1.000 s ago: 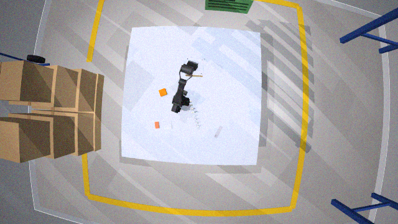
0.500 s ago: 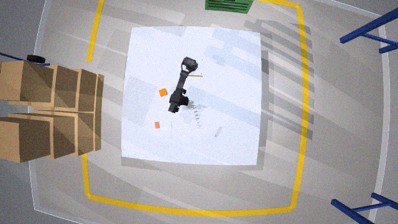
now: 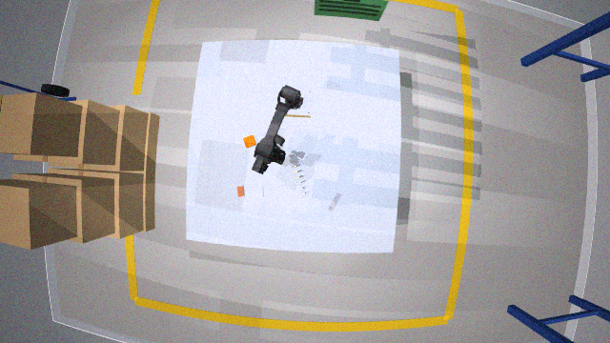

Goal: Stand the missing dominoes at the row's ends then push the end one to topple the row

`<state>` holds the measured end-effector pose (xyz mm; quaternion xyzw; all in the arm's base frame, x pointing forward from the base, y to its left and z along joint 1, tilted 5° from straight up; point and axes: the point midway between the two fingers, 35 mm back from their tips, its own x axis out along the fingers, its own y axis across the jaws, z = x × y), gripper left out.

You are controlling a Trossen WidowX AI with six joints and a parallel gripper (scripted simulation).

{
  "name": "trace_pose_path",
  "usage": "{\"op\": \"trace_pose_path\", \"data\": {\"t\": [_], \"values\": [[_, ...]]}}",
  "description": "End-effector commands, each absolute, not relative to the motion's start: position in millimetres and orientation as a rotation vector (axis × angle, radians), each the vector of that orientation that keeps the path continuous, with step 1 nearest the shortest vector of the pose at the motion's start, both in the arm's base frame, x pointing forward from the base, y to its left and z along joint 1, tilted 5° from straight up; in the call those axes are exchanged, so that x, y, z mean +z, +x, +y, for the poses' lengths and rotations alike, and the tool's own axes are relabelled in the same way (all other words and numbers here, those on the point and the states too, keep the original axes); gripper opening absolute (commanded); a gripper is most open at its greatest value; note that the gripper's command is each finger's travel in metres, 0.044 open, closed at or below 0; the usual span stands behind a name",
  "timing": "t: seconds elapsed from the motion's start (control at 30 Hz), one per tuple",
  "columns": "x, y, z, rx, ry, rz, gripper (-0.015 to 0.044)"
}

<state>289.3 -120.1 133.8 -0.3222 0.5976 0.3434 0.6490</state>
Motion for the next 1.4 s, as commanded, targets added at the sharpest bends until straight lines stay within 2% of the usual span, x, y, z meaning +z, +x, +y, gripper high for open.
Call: {"op": "trace_pose_path", "data": {"t": [0.0,0.33,0.8,1.37], "values": [[139.5,305.2,-146.5,0.478,-0.409,1.457,0.0107],[139.2,335.2,-217.3,-0.356,0.462,1.493,0.0107],[129.4,343.7,-269.1,-0.942,1.065,1.313,0.0107],[128.7,343.9,-271.8,-0.975,1.1,1.297,0.0107]]}}
